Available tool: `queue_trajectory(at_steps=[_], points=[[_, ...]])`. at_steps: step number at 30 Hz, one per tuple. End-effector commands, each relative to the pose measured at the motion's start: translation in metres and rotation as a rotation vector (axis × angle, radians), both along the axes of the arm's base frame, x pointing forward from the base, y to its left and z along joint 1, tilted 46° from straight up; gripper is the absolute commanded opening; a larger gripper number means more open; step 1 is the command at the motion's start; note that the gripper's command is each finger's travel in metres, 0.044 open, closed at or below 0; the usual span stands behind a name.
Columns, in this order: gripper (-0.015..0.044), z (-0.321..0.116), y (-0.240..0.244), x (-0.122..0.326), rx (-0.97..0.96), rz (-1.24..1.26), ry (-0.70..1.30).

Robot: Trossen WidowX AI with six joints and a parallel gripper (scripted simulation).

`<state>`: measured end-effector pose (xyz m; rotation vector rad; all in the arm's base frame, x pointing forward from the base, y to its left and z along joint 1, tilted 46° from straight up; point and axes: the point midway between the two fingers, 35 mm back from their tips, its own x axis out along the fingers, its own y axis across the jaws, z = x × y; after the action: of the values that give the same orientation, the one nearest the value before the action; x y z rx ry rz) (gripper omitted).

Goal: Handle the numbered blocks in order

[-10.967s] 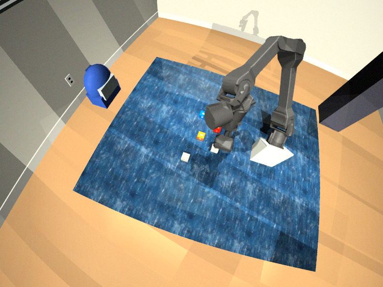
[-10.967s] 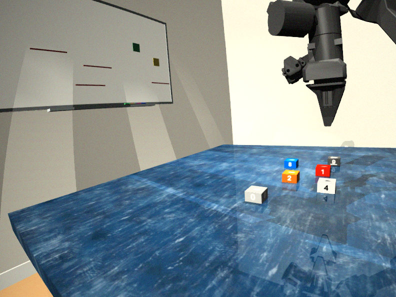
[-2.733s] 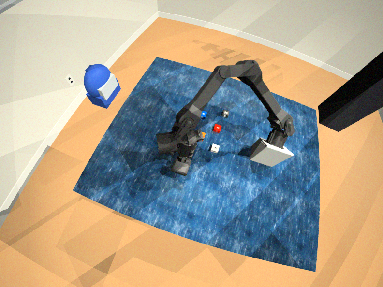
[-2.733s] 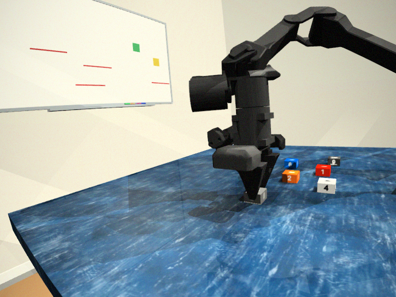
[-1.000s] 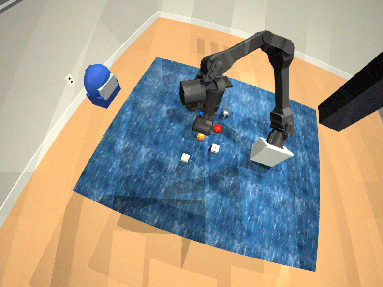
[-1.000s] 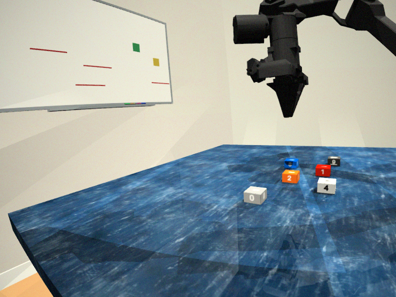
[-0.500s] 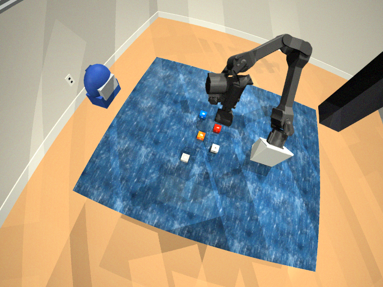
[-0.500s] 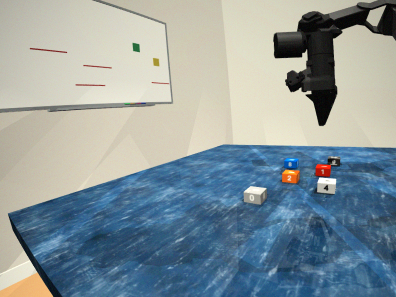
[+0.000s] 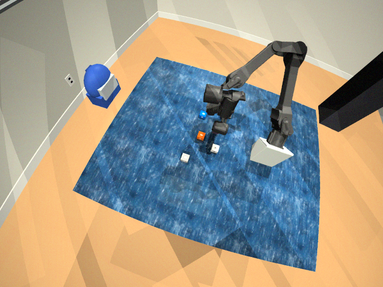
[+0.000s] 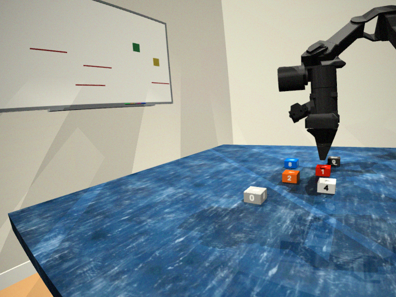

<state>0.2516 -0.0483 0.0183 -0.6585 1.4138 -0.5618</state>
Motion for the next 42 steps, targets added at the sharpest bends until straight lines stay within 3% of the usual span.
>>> queue_trajectory(at_steps=[1,21,32,42], points=[[0.0400,-0.006,-0.006,-0.002,-0.005,0.001,0.009],[0.0400,-0.025,-0.026,0.000,-0.008,0.003,0.008],[0.0120,-0.025,-0.026,0.000,-0.008,0.003,0.008],[0.0120,-0.025,-0.026,0.000,-0.008,0.003,0.008]])
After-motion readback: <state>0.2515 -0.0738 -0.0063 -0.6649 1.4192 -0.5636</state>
